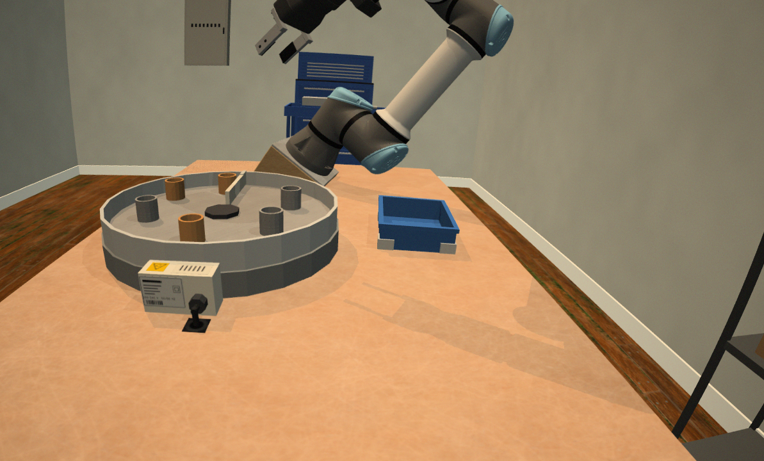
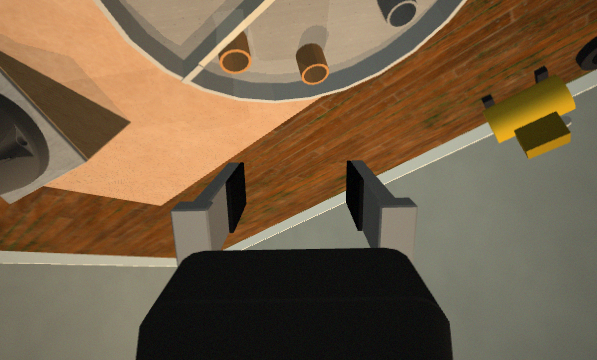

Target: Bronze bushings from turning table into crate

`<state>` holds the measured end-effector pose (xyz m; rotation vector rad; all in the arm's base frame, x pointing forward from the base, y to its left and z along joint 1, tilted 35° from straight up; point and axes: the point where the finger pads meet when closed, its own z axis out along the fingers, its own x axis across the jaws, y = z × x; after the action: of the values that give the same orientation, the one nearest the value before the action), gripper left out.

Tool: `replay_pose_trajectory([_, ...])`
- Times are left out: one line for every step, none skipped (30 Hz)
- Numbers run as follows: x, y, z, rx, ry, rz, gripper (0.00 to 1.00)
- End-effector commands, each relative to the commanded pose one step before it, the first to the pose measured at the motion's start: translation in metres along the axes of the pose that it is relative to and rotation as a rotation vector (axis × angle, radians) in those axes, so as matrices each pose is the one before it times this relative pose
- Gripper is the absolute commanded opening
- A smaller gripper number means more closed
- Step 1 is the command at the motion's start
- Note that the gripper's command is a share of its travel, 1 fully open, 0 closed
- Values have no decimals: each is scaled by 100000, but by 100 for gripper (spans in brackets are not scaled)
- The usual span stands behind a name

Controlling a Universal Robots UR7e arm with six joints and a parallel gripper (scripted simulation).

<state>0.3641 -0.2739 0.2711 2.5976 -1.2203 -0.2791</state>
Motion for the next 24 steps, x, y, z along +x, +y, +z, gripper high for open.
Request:
replay_pose_trajectory([-199,57,-230,-43,-338,7,100])
replay_pose_trajectory([0,0,0,0,0,0,100])
replay_pose_trajectory([0,0,0,0,0,0,100])
replay_pose_trajectory([0,0,0,0,0,0,100])
replay_pose_trajectory([0,0,0,0,0,0,100])
replay_pose_trajectory([0,0,0,0,0,0,100])
replay_pose_trajectory([-518,121,-880,9,107,11,100])
replay_pose_trajectory([-538,121,-881,0,0,0,100])
replay_pose_trajectory([-538,121,-881,0,0,0,100])
replay_pose_trajectory([-538,121,-881,0,0,0,100])
replay_pose_trajectory([-538,121,-881,0,0,0,100])
replay_pose_trajectory([0,0,0,0,0,0,100])
replay_pose_trajectory([0,0,0,0,0,0,100])
replay_pose_trajectory([0,0,0,0,0,0,100])
replay_pose_trajectory([0,0,0,0,0,0,100])
replay_pose_trajectory([0,0,0,0,0,0,100])
replay_pose_trajectory([0,0,0,0,0,0,100])
replay_pose_trajectory([0,0,0,0,0,0,100])
replay_pose_trajectory([0,0,0,0,0,0,100])
replay_pose_trajectory([0,0,0,0,0,0,100])
replay_pose_trajectory([0,0,0,0,0,0,100])
replay_pose_trajectory([0,0,0,0,0,0,100])
replay_pose_trajectory([0,0,0,0,0,0,100])
replay_pose_trajectory([-521,121,-877,12,104,9,100])
